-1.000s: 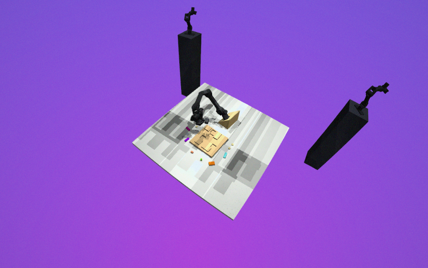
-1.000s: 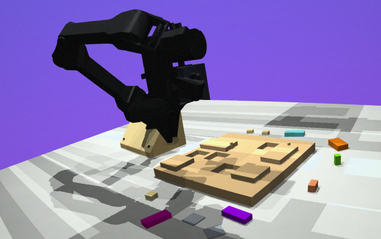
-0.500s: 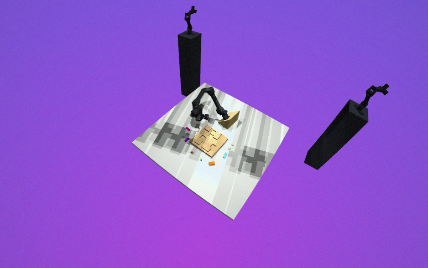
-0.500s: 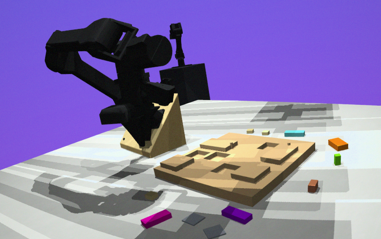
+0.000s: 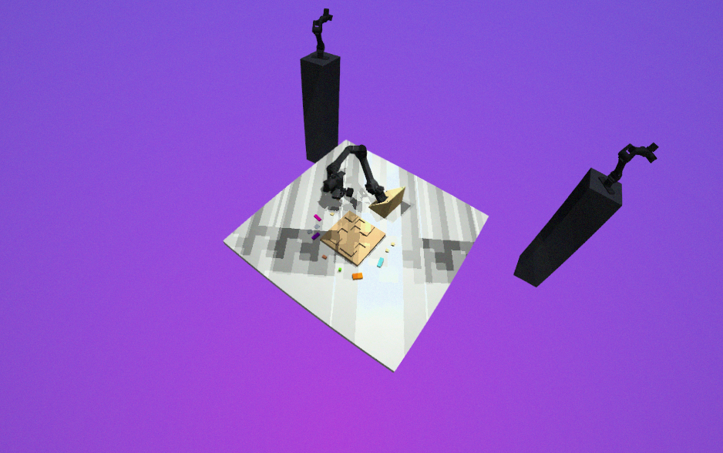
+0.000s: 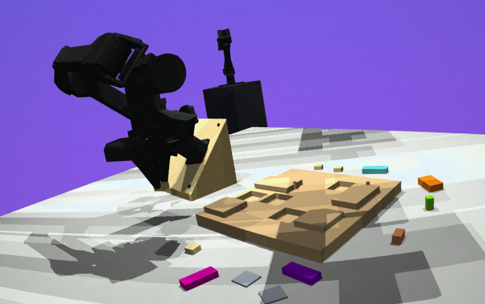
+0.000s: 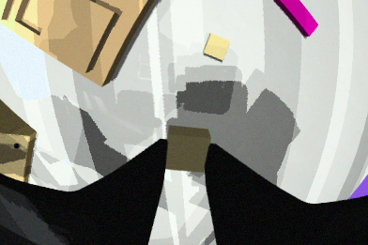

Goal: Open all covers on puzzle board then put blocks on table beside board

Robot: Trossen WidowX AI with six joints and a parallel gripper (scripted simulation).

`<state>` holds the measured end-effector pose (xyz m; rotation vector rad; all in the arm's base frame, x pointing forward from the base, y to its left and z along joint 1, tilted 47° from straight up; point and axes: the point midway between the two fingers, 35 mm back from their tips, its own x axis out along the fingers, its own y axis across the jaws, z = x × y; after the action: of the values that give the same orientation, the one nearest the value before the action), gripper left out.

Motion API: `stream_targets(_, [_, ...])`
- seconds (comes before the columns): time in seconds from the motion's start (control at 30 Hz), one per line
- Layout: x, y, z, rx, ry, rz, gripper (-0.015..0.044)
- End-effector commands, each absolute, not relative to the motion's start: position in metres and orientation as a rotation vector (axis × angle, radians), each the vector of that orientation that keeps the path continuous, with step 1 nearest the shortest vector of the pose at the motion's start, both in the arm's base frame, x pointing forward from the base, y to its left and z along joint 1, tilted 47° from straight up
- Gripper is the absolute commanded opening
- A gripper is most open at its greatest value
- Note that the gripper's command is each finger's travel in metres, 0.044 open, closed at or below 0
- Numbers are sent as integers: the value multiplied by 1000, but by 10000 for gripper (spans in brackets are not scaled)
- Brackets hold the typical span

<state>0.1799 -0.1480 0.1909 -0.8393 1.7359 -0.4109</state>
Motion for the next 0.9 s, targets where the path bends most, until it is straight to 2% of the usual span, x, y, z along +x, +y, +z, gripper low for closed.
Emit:
stream_targets(0.0, [179,-151,188,-842,1735,-409,80])
stream_targets(0.87, [178,-181,158,-830,1733,-402,80])
